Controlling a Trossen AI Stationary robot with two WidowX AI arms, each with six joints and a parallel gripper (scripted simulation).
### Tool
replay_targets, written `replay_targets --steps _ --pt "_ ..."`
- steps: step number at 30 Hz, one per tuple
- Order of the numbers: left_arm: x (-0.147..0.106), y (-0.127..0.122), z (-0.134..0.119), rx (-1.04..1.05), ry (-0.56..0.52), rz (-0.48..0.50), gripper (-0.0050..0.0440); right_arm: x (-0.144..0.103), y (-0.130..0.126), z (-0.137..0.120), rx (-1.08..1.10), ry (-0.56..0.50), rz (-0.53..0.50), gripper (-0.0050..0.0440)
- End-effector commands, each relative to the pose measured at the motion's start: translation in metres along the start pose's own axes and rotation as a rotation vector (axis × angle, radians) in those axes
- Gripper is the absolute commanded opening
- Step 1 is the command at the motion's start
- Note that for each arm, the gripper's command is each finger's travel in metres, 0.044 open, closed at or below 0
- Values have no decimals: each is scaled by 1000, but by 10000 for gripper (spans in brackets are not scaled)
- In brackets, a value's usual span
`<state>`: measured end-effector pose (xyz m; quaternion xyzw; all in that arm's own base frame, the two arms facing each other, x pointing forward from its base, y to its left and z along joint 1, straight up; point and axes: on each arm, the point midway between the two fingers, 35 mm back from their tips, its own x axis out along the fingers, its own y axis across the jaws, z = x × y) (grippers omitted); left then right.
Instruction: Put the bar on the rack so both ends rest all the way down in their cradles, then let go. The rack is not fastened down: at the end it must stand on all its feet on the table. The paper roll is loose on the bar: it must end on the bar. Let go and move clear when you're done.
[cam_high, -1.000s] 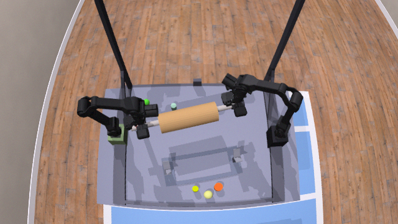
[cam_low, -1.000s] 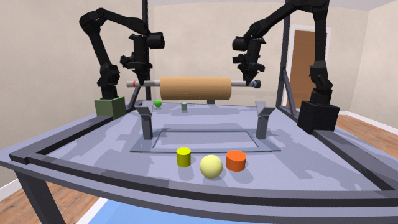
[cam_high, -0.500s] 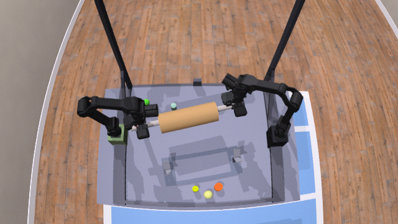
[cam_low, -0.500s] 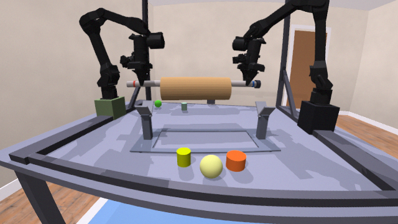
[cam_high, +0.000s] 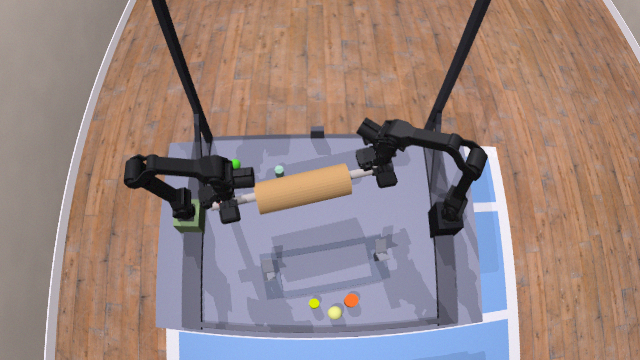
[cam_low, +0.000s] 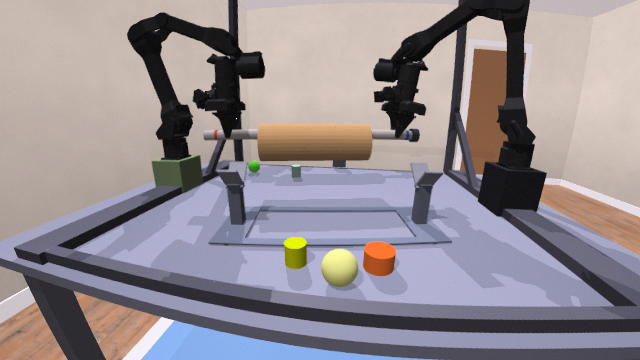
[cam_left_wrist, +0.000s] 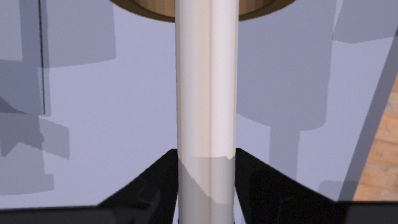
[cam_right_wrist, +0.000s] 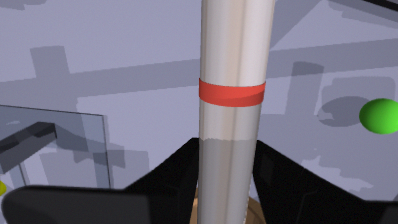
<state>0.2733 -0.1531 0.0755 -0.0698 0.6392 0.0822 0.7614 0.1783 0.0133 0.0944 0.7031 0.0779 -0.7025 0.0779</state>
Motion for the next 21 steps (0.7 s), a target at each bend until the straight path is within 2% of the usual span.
replay_targets --steps 1,7,10,21 --pt "-19 -7 6 3 -40 -50 50 -8 2 -4 -1 28 7 50" --pt "-14 3 2 3 -26 -37 50 -8 7 -4 1 24 6 50" --pt "-17 0 4 3 -33 -44 50 -9 6 -4 1 29 7 50" --pt "-19 31 1 9 -29 -41 50 -11 32 -6 8 20 6 50"
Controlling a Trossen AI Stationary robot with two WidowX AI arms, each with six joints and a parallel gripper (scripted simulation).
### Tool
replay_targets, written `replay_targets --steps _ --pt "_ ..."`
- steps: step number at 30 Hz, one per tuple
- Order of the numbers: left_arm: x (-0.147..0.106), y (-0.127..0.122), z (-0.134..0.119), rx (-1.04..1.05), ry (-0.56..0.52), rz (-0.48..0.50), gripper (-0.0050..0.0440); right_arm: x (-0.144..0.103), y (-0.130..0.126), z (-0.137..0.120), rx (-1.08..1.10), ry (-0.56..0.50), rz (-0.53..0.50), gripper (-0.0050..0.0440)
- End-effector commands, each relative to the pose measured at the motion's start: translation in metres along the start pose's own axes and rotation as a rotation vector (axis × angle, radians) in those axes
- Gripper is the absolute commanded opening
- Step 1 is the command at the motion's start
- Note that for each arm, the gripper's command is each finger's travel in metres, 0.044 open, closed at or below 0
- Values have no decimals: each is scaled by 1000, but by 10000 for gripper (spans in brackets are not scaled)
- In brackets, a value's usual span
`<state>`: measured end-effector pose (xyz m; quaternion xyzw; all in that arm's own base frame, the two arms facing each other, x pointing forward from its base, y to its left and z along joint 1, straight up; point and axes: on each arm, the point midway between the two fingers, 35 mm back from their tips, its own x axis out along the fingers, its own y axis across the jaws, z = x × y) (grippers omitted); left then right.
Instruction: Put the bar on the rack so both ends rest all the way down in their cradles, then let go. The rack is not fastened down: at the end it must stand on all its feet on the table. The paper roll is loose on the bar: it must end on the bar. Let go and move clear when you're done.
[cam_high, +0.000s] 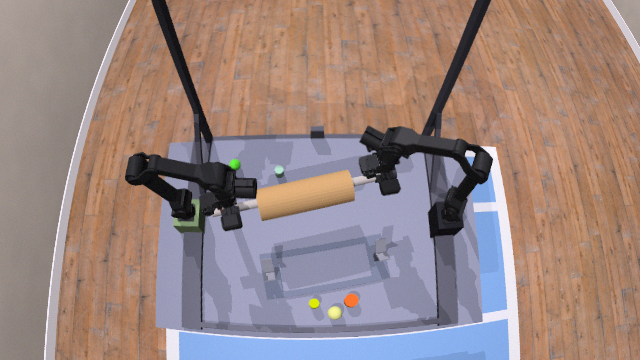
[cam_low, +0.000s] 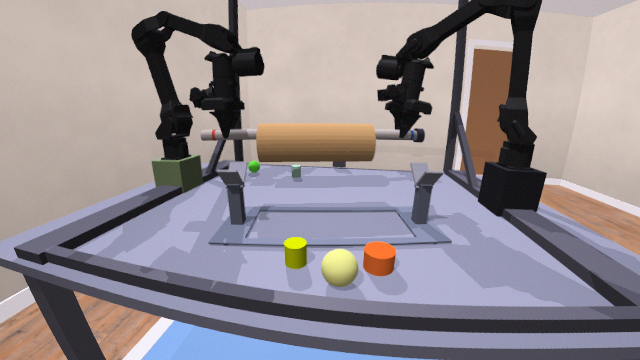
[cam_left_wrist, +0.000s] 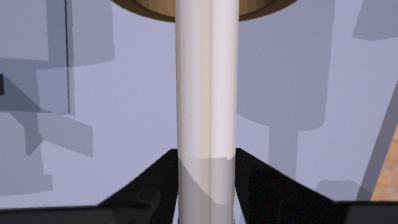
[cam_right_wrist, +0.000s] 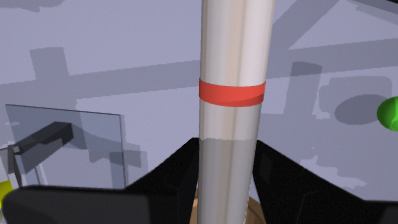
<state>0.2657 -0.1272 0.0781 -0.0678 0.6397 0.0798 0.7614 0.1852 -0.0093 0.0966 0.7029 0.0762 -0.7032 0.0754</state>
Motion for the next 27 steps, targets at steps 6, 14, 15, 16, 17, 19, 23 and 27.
replay_targets --steps 6,14,15,16,17,19,23,27 --pt "-18 10 3 4 -35 -44 50 -10 15 -4 6 25 9 50" --pt "-19 47 -1 15 -30 -37 50 -14 48 -7 14 21 14 50" --pt "-20 51 -1 16 -30 -37 50 -14 52 -7 15 22 15 50" --pt "-20 54 -1 17 -30 -37 50 -15 54 -7 16 23 16 50" --pt "-20 57 -1 17 -30 -37 50 -15 57 -8 17 23 16 50" --pt "-21 65 -2 20 -30 -36 50 -16 64 -8 19 22 17 50" --pt "-23 65 0 18 -35 -39 50 -15 64 -7 21 21 16 50" --pt "-22 82 -2 23 -32 -34 50 -19 79 -9 24 24 21 50"
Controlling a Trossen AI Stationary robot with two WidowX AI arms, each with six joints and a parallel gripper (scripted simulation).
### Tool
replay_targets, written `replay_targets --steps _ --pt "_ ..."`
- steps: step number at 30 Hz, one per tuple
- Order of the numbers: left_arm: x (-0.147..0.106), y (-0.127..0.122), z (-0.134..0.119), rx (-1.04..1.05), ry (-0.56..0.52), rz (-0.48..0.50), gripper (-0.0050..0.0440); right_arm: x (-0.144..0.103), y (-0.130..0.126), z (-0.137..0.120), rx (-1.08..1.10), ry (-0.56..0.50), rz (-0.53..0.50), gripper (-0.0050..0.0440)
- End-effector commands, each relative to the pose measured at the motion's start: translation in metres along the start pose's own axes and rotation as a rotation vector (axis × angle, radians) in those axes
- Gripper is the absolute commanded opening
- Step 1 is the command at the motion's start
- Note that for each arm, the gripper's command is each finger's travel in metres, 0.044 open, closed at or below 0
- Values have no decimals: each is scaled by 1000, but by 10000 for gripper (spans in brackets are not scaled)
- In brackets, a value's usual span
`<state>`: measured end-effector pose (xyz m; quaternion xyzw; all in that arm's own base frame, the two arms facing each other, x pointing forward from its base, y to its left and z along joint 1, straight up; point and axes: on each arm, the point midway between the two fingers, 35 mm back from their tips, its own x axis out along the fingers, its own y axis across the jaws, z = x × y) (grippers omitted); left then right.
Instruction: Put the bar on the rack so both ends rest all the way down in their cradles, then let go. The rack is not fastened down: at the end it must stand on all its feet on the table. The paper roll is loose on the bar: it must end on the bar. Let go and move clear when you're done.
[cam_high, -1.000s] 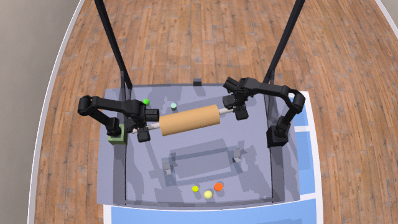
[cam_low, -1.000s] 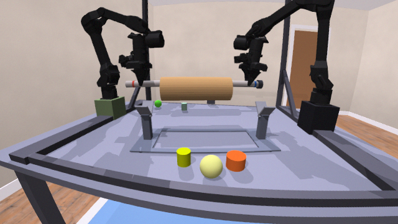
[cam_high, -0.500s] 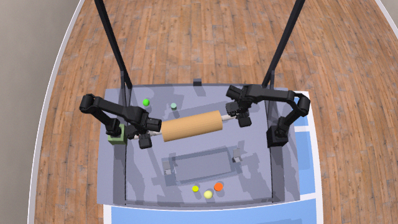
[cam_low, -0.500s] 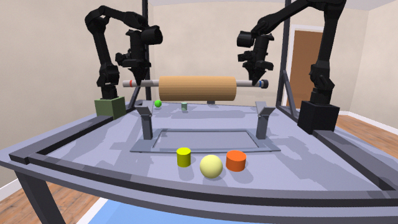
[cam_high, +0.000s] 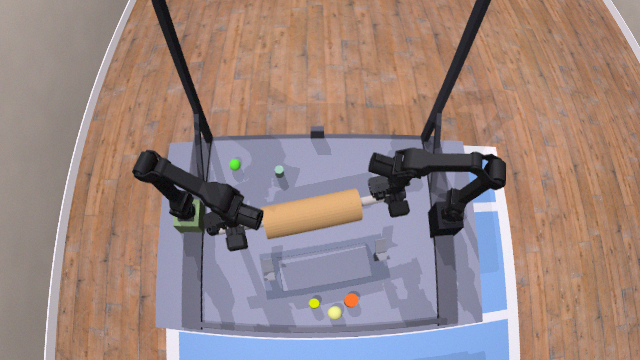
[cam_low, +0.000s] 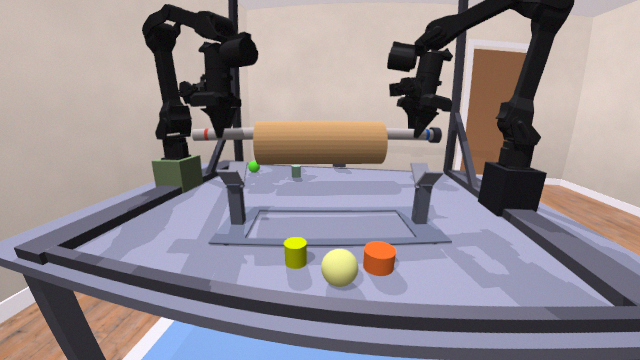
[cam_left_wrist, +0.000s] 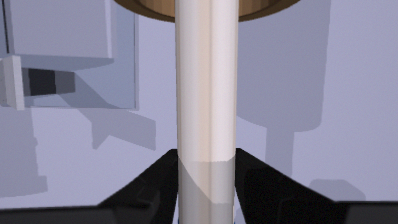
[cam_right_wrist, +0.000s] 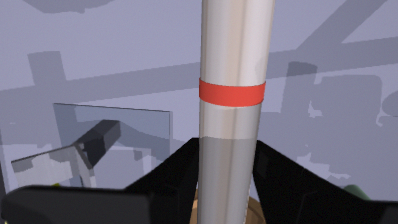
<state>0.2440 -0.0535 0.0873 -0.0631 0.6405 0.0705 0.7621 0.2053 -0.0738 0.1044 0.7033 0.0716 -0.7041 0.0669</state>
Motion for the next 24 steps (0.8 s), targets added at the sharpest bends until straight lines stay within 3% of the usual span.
replay_targets --steps 1,10,13,24 --pt "-12 8 2 5 -33 -25 50 -11 15 -4 6 24 27 50" --pt "-16 44 -1 15 -35 -22 50 -16 47 -6 16 22 31 50" --pt "-18 40 2 12 -42 -24 50 -14 42 -5 16 20 29 50" --pt "-18 69 -2 21 -37 -15 50 -19 69 -8 23 23 35 50"
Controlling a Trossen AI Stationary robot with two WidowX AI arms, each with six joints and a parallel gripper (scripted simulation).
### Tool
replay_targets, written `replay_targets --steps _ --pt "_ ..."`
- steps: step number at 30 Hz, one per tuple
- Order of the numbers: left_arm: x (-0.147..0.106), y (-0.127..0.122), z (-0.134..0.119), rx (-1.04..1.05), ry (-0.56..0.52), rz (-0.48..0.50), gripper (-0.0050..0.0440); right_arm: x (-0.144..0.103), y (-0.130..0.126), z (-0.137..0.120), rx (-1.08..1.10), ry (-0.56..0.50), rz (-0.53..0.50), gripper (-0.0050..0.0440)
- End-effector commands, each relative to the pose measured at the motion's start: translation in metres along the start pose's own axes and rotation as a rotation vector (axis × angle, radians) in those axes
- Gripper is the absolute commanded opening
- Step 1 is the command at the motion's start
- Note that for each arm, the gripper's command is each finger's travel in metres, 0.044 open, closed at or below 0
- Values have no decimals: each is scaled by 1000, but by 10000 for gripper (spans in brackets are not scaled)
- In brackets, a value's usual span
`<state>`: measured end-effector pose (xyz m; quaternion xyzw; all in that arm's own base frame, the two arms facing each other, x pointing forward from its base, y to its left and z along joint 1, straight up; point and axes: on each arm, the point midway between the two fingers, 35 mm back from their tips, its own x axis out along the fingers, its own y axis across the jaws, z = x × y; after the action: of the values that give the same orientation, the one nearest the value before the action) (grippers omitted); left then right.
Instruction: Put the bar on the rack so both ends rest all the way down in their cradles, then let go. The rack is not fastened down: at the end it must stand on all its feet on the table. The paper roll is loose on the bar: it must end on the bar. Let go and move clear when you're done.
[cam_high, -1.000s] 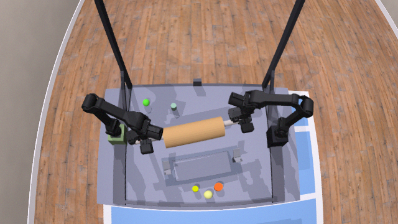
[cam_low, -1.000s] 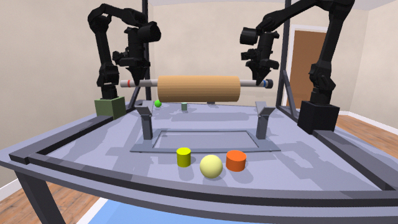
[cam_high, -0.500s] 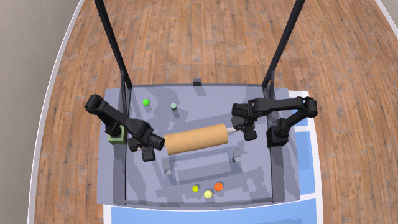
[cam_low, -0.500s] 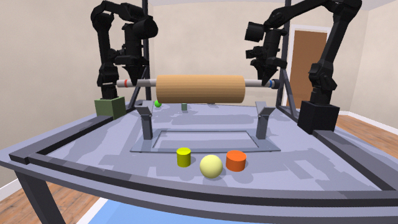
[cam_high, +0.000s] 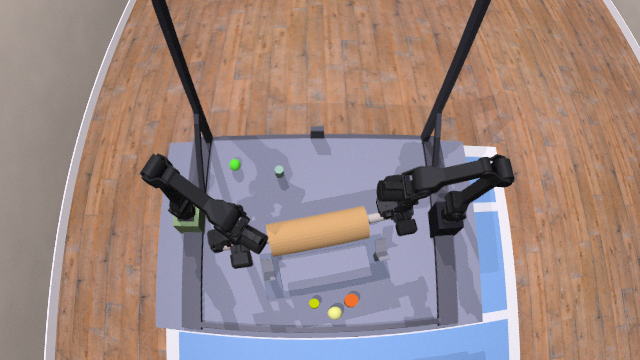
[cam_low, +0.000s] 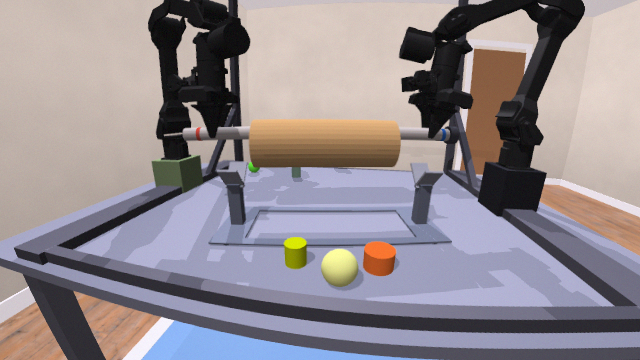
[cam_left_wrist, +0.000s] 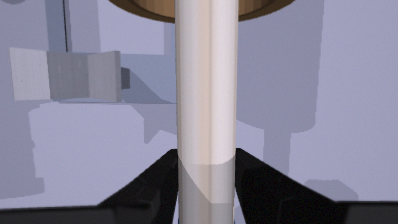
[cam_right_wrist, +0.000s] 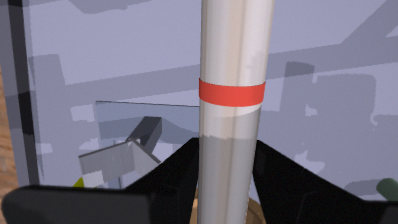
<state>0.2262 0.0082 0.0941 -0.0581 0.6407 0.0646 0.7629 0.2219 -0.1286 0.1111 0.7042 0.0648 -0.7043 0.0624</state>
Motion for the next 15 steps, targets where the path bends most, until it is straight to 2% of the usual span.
replay_targets --steps 1,3,6,8,15 --pt "-12 8 4 6 -41 -13 50 -13 15 -3 7 22 32 50" --pt "-12 15 2 8 -39 -12 50 -14 21 -3 9 22 32 50" --pt "-15 12 7 6 -52 -14 50 -13 17 -2 10 21 31 50" --pt "-11 21 0 9 -33 -8 50 -14 26 -4 10 22 32 50" --pt "-18 40 4 14 -52 -5 50 -17 43 -6 15 24 36 50"
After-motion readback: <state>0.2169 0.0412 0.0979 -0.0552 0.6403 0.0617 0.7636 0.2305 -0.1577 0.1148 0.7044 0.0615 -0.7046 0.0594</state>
